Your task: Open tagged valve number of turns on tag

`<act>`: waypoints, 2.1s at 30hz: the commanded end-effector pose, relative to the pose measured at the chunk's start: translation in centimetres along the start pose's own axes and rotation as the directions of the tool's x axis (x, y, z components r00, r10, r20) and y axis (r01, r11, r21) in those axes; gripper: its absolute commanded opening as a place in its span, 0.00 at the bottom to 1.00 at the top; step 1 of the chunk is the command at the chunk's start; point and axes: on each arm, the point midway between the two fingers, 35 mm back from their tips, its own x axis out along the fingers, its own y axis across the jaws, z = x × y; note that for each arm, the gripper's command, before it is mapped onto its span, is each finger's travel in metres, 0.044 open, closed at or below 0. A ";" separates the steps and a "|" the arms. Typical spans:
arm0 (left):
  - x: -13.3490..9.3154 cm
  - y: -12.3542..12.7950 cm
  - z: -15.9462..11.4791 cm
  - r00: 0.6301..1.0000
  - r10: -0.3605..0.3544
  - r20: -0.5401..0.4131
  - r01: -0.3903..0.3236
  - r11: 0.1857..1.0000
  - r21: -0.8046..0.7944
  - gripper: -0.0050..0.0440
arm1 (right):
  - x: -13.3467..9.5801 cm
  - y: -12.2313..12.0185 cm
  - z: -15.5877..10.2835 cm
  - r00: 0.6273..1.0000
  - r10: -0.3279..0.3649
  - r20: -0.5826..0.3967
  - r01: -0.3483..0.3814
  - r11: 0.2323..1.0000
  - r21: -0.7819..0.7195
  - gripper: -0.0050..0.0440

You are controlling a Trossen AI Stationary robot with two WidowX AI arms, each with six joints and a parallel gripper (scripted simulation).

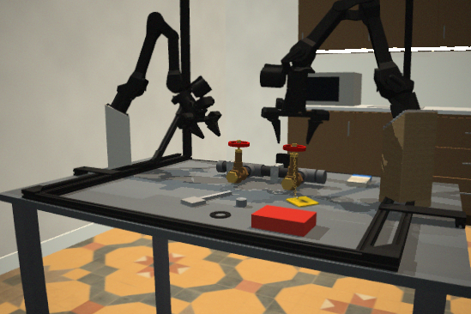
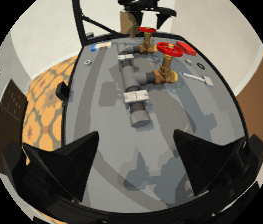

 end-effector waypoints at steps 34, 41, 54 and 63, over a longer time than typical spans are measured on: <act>4.6 -0.4 -0.3 1.000 -0.010 -0.007 0.010 1.000 -0.006 0.92 | 0.0 0.0 0.0 1.000 0.000 0.000 0.000 1.000 0.000 0.92; 4.6 -0.4 -0.3 1.000 -0.010 -0.007 0.010 1.000 -0.006 0.92 | 0.0 0.0 0.0 1.000 0.000 0.000 0.000 1.000 0.000 0.92; 4.6 -0.4 -0.3 1.000 -0.010 -0.007 0.010 1.000 -0.006 0.72 | 0.0 0.0 0.0 1.000 0.000 0.000 0.000 1.000 0.000 0.92; 4.6 -0.4 -0.3 1.000 -0.010 -0.007 0.010 1.000 -0.006 0.38 | 0.0 0.0 0.0 1.000 0.000 0.000 0.000 1.000 0.000 0.92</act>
